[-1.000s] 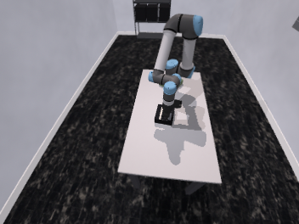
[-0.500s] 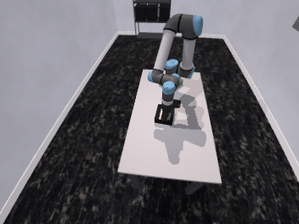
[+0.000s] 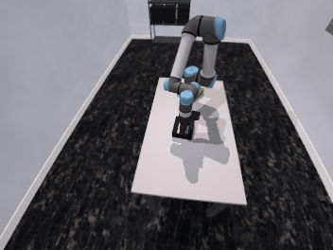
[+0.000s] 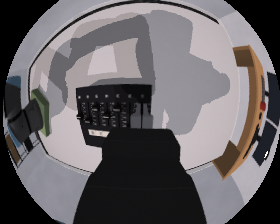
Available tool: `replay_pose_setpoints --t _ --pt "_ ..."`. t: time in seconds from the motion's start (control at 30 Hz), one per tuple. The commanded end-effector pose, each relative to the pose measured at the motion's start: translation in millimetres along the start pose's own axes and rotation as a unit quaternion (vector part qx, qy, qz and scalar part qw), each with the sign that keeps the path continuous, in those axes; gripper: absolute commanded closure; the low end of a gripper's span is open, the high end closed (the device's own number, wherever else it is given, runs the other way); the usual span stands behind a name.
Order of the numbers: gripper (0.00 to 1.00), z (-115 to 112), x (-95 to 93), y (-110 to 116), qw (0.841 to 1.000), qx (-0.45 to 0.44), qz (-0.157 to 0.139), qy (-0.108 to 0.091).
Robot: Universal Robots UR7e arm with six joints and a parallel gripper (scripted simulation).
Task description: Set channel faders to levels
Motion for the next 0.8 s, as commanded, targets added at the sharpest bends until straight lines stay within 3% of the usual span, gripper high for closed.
replay_pose_setpoints --t 0.0,0.77 --pt "1.0 0 0.5 3 1.0 0.0 -0.001 0.0" --pt "1.0 -3 0.5 14 1.0 0.0 -0.001 0.0"
Point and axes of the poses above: the point where the finger pads meet when closed, its own x axis back along the fingers, its own z axis across the jaws, y = z × x, the point moved 10 cm from there along x, back along the fingers, and after that the axes turned 12 degrees about x, right-handed, at the moved point
